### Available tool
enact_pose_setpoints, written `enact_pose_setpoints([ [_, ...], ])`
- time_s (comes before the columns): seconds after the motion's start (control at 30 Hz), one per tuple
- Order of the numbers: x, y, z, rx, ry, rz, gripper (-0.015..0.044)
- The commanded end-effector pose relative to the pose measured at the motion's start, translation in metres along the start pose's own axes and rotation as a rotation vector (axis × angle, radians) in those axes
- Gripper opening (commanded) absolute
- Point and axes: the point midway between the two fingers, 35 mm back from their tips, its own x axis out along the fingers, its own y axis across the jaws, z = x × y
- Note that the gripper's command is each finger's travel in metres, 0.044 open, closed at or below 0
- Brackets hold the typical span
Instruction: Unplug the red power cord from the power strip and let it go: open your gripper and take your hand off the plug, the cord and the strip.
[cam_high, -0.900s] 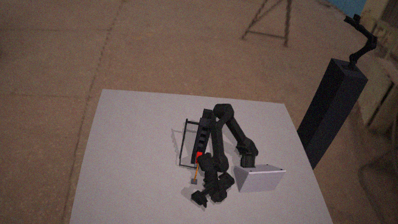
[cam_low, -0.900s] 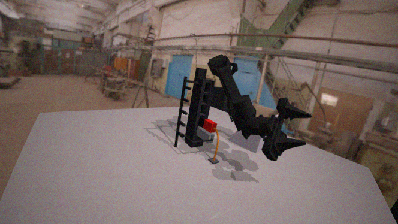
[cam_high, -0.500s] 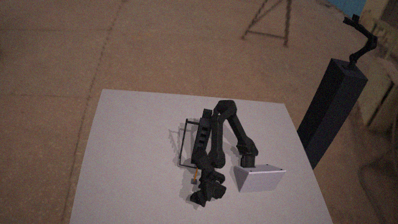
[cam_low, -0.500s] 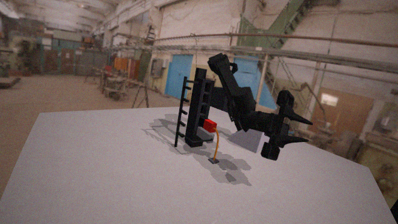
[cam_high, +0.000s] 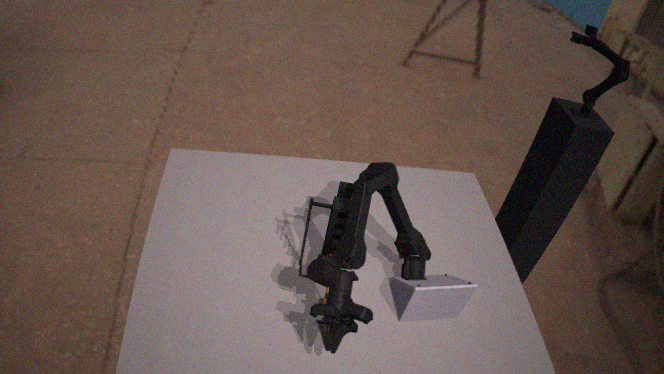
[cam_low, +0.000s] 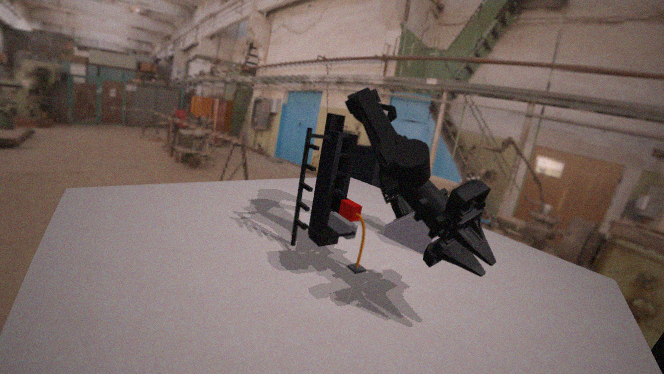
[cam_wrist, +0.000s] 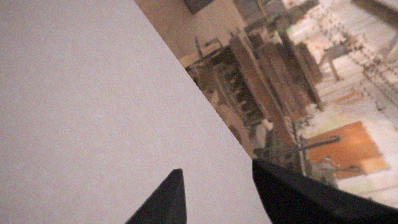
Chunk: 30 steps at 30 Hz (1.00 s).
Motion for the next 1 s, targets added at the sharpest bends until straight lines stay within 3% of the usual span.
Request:
enact_pose_setpoints([
  [0.0, -0.068, 0.036, -0.033, 0.610, 0.386, 0.424, 0.0160],
  [0.37, -0.115, 0.050, -0.041, 0.783, 0.609, 0.556, 0.0160],
  [0.8, -0.213, 0.057, -0.053, 0.950, 1.034, 0.657, 0.0160],
  [0.97, -0.215, 0.057, -0.053, 0.952, 1.043, 0.657, 0.0160],
])
